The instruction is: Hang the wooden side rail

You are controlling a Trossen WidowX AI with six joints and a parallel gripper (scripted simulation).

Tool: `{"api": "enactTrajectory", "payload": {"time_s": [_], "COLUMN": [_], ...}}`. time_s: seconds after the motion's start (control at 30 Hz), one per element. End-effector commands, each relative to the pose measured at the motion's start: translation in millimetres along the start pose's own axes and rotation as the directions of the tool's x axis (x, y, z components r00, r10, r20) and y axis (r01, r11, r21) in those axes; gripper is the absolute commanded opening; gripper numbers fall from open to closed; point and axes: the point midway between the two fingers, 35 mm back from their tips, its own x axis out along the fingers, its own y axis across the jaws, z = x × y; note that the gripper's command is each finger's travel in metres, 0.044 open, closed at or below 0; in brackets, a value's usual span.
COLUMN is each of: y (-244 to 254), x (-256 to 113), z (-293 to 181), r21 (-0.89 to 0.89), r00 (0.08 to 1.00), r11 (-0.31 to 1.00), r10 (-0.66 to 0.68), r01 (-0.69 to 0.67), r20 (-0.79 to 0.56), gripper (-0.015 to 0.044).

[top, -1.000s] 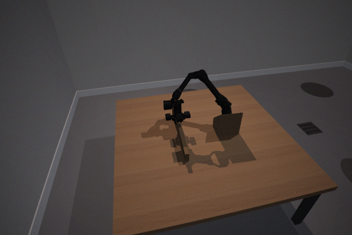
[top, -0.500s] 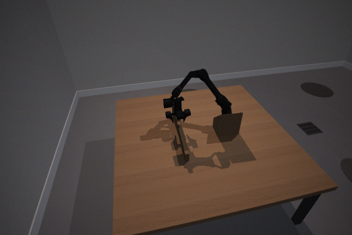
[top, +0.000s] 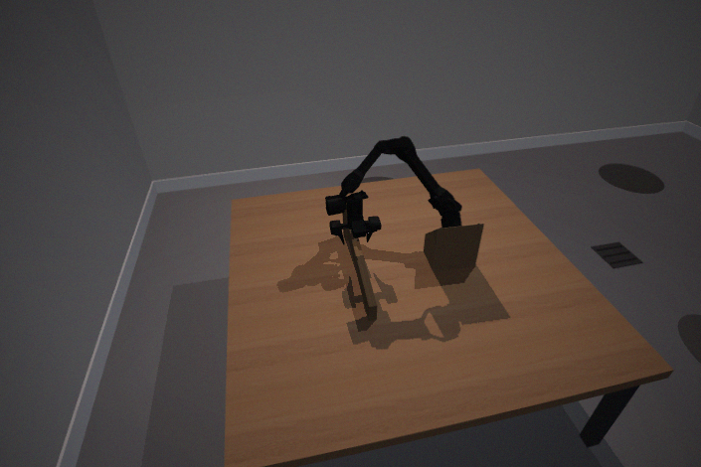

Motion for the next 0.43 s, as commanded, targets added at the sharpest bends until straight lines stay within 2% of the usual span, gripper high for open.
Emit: {"api": "enactTrajectory", "payload": {"time_s": [0.0,0.4], "y": [0.8,0.4], "x": [-1.7,-0.4], "z": [7.9,4.8], "r21": [0.003,-0.003], "r00": [1.000,1.000], "r11": [1.000,1.000], "r10": [-0.002,-0.001], "r01": [0.002,0.001], "r20": [0.003,-0.001], "gripper": [0.0440,0.0440]}}
